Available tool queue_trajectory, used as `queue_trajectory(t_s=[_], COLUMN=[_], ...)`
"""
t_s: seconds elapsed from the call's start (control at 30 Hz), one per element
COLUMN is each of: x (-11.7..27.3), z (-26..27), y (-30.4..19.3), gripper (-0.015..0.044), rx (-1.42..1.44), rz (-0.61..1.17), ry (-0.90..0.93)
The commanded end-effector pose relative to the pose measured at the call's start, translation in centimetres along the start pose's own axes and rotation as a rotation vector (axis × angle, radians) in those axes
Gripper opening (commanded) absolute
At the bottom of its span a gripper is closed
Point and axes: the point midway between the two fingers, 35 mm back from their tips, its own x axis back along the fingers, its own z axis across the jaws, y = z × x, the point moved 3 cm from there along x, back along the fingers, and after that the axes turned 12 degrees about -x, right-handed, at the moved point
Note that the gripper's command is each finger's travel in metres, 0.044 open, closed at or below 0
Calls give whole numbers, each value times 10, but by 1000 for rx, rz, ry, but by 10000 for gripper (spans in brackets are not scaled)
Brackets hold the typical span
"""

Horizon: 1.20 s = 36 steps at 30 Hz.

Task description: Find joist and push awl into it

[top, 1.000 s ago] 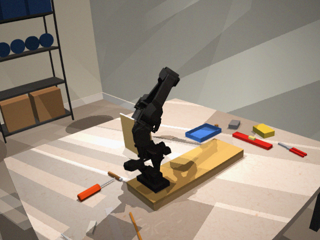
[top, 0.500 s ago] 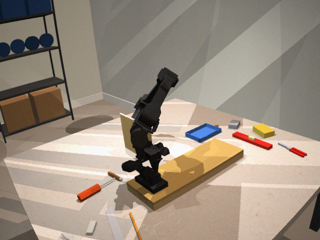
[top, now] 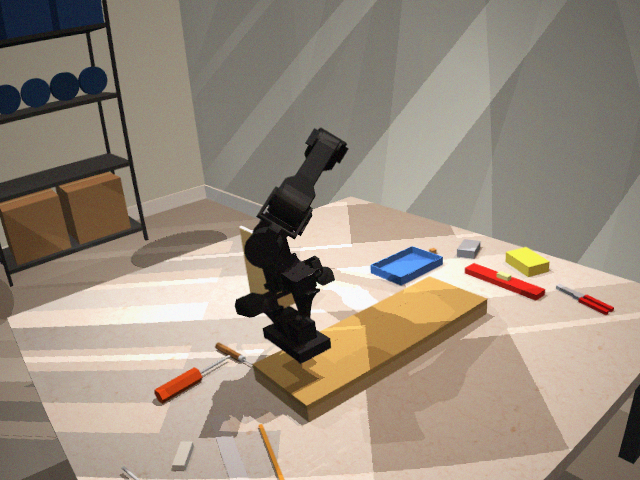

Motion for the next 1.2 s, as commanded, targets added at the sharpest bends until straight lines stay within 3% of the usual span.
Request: queue_trajectory(t_s=[0.0, 0.3, 1.17], x=[35, 39, 27], z=[3, 15, 202], y=[8, 11, 6], gripper=[0, 0, 0], rx=[12, 39, 464], rz=[-15, -12, 28], ry=[-10, -12, -8])
